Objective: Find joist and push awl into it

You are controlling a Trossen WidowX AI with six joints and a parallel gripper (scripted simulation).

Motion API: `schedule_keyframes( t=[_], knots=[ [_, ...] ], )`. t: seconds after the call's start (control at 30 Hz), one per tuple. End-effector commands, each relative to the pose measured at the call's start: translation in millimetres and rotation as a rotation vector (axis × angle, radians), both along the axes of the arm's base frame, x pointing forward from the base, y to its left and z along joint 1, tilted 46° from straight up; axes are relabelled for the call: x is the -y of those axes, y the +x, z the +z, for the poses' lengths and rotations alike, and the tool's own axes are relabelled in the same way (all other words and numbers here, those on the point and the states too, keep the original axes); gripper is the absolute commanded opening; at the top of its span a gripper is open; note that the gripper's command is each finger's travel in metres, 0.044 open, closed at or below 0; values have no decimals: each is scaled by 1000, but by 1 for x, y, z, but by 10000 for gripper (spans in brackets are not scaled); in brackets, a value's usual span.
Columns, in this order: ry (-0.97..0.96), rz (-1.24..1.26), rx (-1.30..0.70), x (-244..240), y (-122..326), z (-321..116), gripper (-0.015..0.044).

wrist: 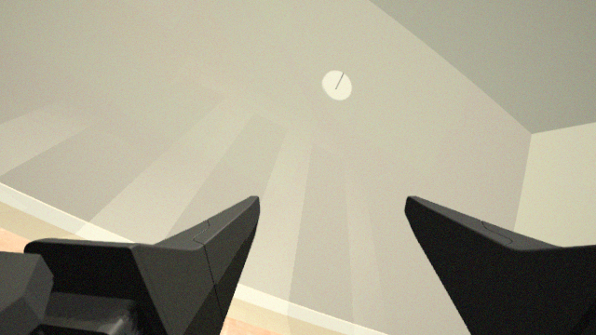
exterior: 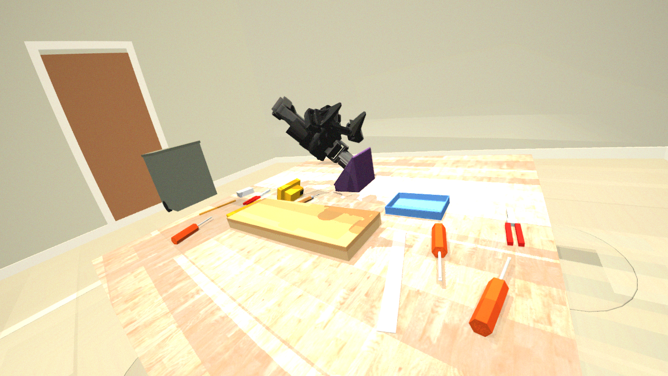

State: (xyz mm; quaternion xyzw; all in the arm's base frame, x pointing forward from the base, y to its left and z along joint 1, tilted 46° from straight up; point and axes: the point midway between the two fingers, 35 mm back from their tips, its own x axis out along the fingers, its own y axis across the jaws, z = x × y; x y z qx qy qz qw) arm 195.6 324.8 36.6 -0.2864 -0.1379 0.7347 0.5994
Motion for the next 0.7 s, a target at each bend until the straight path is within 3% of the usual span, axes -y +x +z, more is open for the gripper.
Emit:
schedule_keyframes(
  t=[0.0,0.37,0.67],
  knots=[
    [-8,-13,-13,0,2,0,426],
    [-321,-927,-785,77,85,-21,440],
    [-275,-1798,-1202,190,95,-15,440]
  ],
)
